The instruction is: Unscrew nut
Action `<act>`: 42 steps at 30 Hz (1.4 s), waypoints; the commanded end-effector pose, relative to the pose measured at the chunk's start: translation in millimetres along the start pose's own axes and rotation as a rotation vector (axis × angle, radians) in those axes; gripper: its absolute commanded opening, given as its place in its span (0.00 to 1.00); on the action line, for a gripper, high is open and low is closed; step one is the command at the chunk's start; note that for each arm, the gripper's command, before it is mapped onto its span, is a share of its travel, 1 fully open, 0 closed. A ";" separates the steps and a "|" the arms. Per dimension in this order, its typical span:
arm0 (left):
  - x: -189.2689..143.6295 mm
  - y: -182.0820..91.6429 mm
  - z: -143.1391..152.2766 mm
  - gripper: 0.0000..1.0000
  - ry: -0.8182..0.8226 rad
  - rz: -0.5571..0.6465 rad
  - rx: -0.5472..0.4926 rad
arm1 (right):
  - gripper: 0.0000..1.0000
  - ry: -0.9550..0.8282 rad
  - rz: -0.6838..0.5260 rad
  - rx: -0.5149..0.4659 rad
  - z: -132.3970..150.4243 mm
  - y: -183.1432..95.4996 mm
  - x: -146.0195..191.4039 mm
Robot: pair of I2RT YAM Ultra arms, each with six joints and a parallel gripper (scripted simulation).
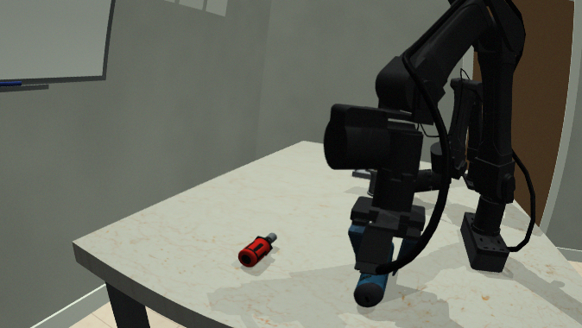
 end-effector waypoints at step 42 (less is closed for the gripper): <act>-5.7 -27.0 -2.8 0.65 0.006 0.032 -0.023 | 0.59 0.043 0.006 -0.025 -14.9 2.8 3.4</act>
Point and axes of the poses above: on each arm, the point where the finger pads meet when closed, its own y axis out along the fingers, its own x axis across the jaws, z = x × y, the point moved 8 cm from there along -y, back along the fingers, and after that the axes turned 12 degrees about -y, right-handed, at the moved point
